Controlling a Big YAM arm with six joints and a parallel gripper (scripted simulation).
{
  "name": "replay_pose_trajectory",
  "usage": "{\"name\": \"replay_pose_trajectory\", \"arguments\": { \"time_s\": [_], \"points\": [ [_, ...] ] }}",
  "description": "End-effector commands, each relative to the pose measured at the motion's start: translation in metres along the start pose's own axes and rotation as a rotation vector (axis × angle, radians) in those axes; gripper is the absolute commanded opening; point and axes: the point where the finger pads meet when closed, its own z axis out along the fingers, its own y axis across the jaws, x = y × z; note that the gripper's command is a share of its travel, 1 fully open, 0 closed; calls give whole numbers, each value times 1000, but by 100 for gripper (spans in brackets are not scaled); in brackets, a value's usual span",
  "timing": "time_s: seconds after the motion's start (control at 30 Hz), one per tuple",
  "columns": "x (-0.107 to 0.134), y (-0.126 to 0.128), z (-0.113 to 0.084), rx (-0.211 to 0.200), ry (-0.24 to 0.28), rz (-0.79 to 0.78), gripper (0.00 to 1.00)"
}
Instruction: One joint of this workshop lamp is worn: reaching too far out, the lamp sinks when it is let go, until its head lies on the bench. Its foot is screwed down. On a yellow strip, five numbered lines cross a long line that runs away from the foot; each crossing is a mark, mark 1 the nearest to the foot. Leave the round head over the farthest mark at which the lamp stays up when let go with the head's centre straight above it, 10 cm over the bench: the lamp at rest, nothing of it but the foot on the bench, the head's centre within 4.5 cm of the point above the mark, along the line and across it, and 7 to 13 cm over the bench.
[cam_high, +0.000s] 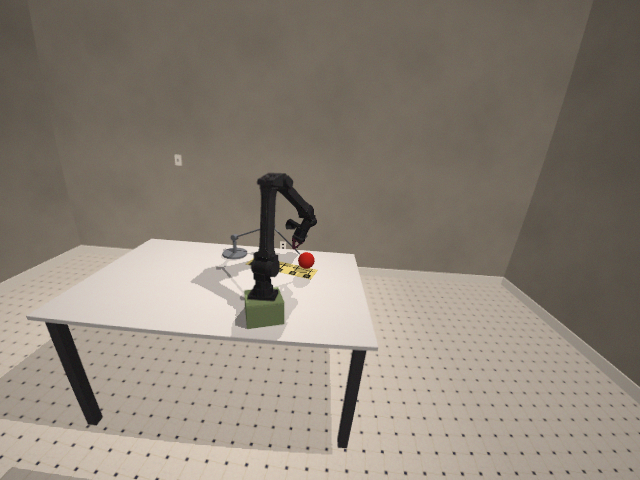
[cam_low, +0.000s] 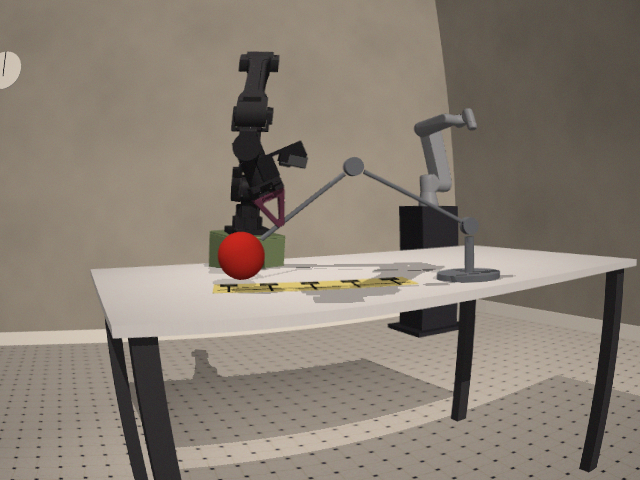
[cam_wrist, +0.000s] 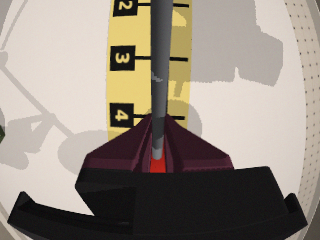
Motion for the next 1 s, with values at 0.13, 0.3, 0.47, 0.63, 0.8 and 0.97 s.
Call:
{"name": "replay_pose_trajectory", "arguments": {
  "time_s": [0.13, 0.3, 0.47, 0.63, 0.8, 0.97],
  "points": [
    [14, -9, -28, 46, 41, 16, 0],
    [14, -9, -28, 46, 41, 16, 0],
    [14, -9, -28, 46, 41, 16, 0],
    [16, -9, -33, 46, 41, 16, 0],
    [22, -12, -46, 46, 41, 16, 0],
    [27, -14, -59, 46, 41, 16, 0]
  ]
}}
